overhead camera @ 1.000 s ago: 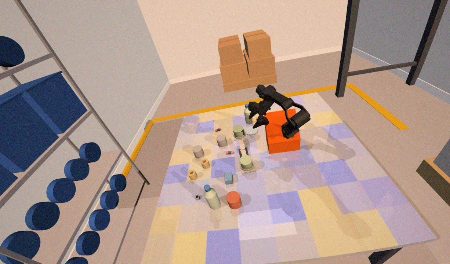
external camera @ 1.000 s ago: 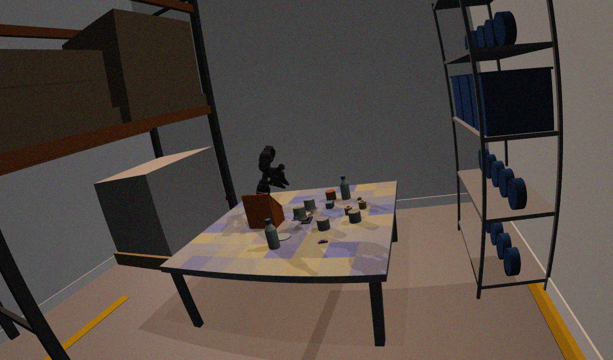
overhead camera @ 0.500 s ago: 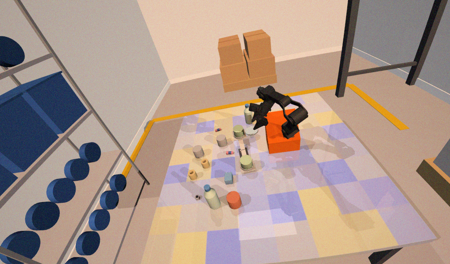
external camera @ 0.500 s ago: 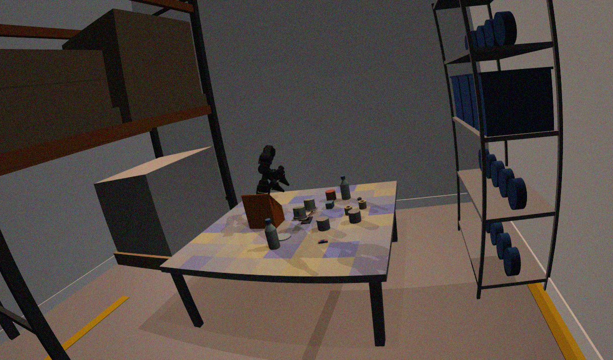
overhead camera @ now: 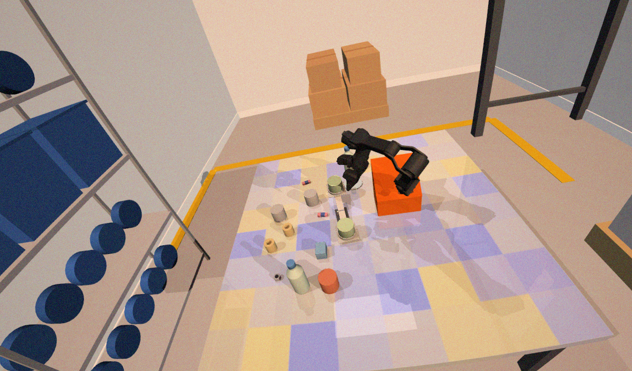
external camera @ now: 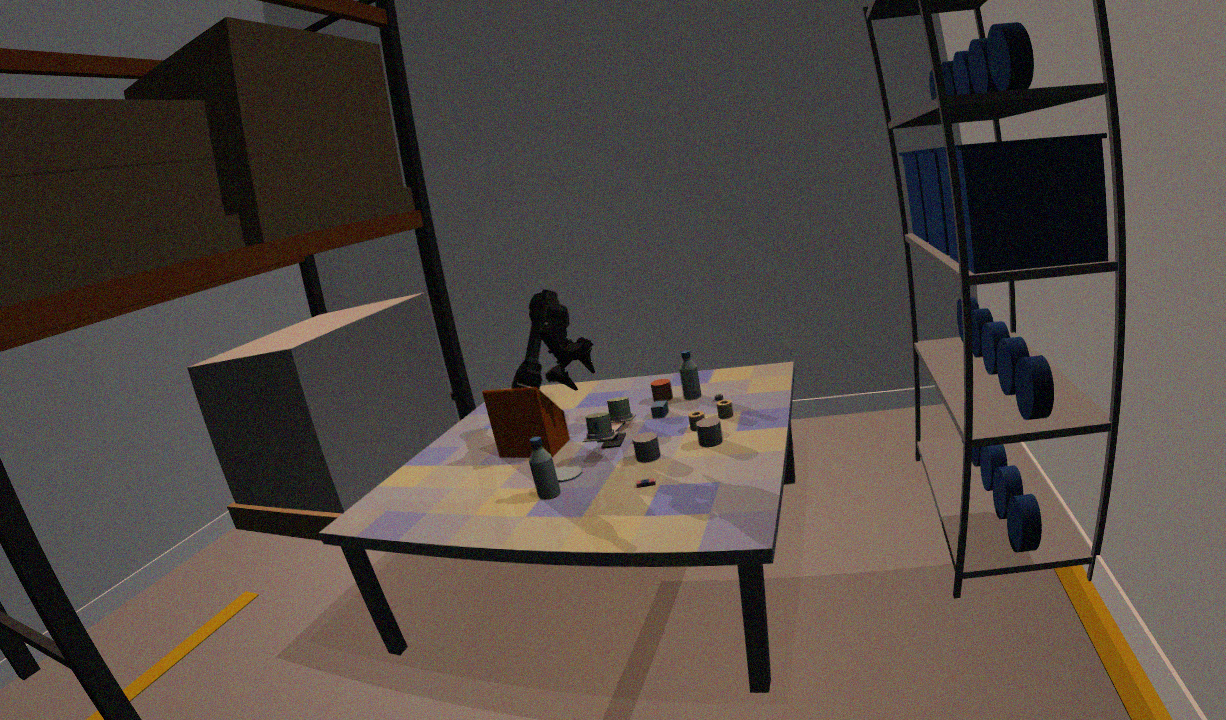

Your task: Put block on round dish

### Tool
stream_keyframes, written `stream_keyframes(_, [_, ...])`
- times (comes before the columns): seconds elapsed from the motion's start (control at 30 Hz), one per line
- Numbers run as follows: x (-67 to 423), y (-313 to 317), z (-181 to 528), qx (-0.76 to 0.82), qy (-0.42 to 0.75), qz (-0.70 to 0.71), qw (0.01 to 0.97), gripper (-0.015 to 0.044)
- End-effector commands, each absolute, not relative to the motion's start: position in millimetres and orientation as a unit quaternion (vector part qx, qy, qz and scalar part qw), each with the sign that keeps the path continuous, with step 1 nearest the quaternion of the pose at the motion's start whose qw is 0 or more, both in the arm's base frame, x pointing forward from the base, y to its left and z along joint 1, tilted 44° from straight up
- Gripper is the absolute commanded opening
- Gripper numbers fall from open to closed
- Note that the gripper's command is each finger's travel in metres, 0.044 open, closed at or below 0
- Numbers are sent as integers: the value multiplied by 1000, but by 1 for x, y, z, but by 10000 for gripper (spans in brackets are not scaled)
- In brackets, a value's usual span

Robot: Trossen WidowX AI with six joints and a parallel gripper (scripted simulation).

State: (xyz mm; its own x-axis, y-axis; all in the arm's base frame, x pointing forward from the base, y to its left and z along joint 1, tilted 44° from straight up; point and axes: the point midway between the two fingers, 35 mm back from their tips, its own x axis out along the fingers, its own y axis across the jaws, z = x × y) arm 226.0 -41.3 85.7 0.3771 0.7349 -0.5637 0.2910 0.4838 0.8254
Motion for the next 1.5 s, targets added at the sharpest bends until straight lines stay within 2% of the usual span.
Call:
stream_keyframes(0.0, [236,-32,89,503,564,135,641,440])
stream_keyframes(0.53, [265,27,101,581,661,-28,474,440])
stream_keyframes(1.0, [278,94,116,613,683,-208,337,440])
stream_keyframes(1.47, [278,108,106,615,683,-216,331,440])
